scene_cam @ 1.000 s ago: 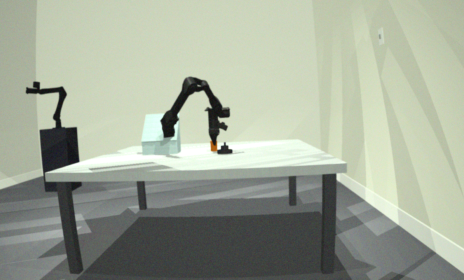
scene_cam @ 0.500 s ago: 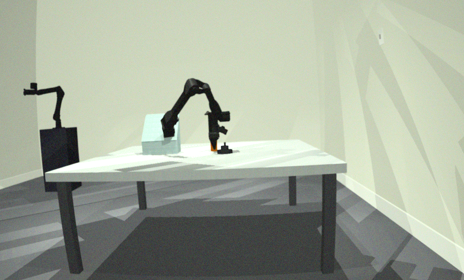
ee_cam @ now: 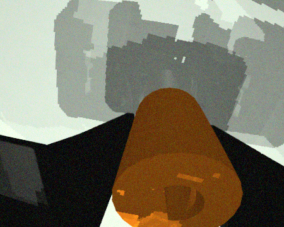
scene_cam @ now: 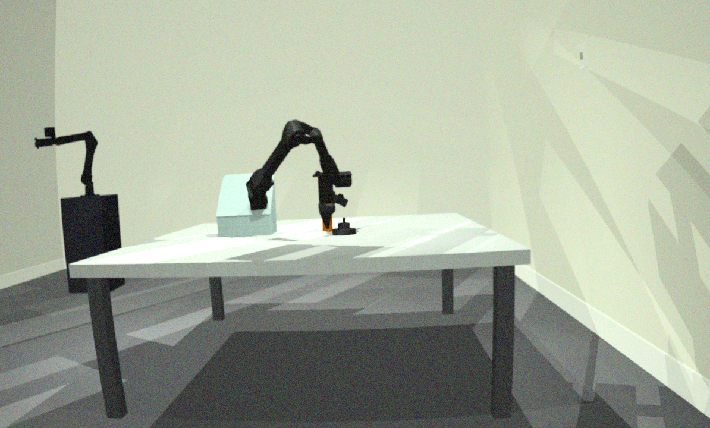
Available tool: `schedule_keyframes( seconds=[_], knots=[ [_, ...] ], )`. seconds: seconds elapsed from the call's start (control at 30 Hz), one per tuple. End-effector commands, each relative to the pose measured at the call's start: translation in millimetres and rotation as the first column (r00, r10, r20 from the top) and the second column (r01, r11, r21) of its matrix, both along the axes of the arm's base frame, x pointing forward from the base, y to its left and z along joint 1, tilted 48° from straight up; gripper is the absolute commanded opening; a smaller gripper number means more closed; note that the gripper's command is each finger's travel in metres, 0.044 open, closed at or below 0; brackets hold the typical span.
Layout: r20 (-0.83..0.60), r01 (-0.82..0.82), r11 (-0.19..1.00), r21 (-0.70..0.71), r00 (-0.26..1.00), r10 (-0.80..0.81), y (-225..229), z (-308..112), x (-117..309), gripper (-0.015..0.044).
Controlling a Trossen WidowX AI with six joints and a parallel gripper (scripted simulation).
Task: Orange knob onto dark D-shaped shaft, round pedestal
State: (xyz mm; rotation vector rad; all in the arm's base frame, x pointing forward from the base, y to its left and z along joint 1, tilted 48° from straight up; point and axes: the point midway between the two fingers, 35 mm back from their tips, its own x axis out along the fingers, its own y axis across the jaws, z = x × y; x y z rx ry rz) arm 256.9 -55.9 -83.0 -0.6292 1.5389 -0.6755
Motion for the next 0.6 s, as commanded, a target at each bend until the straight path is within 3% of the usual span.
schedule_keyframes(
  seconds=[0.0,0.17,0.57],
  knots=[
    [-0.003,-0.004,1.000,-0.003,1.000,0.004,0,0,0,0.0138],
    [-0.002,-0.006,1.000,0.003,1.000,0.006,12,9,5,0.0006],
    [-0.003,-0.007,1.000,0.012,1.000,0.007,76,62,15,0.0000]
  ],
)
